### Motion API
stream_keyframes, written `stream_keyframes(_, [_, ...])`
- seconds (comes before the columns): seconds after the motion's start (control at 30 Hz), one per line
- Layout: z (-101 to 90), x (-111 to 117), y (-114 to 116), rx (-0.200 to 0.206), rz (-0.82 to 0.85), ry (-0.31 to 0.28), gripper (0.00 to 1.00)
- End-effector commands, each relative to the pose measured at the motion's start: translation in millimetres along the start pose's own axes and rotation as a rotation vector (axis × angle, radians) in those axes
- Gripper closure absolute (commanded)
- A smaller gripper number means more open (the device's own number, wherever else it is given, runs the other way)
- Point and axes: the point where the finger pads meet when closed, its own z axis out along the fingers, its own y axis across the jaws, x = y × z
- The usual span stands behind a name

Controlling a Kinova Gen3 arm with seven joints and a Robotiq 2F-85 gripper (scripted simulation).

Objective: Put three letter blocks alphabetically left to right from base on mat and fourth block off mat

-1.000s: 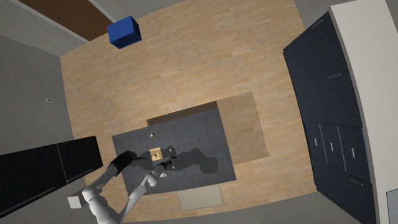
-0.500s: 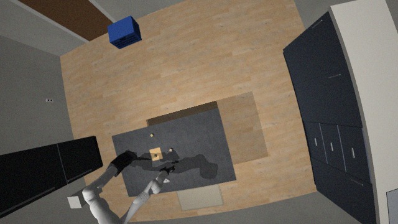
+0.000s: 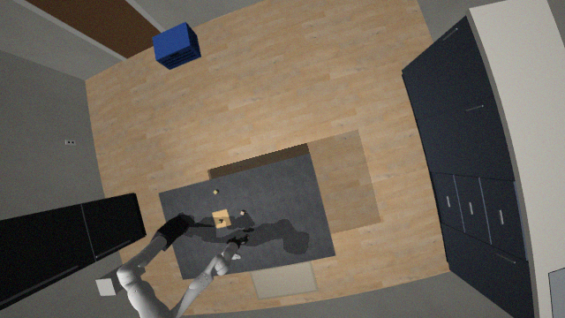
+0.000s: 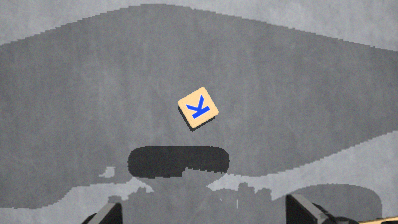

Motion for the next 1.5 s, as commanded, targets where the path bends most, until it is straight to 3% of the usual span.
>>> stream_keyframes(0.0, [-1.1, 0, -1, 0.002, 0.000, 0.000, 0.00])
stream_keyframes(1.1, [-1.1, -2, -1, 0.002, -0.003, 0.000, 0.00])
stream_keyframes(1.27, [-2.1, -32, 3, 0.000, -0.044, -0.003, 0.00])
stream_keyframes(1.33, [-2.1, -32, 3, 0.000, -0.044, -0.003, 0.00])
stream_keyframes(1.47, [-4.6, -87, 14, -0.004, -0.123, -0.008, 0.00])
